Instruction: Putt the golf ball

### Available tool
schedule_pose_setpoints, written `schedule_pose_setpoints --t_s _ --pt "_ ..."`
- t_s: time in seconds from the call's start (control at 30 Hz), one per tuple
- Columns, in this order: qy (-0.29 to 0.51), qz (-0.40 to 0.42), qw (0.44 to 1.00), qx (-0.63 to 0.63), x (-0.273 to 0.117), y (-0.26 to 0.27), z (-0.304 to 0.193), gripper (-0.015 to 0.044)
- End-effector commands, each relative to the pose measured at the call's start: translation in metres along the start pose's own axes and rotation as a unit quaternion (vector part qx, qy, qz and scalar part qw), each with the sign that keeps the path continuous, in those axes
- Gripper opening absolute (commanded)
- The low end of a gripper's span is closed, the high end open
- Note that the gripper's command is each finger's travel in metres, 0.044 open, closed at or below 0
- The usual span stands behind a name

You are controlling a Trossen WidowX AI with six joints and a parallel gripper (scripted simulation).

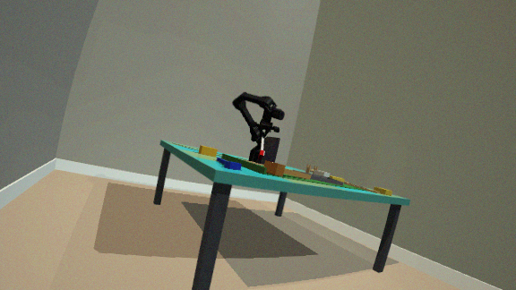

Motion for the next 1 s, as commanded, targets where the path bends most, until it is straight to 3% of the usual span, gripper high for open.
schedule_pose_setpoints --t_s 0.0,0.97 --pt "0.004 -0.01 1.0 -0.006 0.005 0.001 0.002 0.0" --pt "0.007 -0.007 1.0 -0.002 0.03 -0.001 0.009 0.0"
Point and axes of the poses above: the point midway between the two fingers, 35 mm back from their tips, its own x axis out along the fingers, its own y axis across the jaws, z = x × y, the point moved 6 cm from there along -x, back along the fingers, and after that the axes turned 11 degrees about -x, right-handed, at the moved point
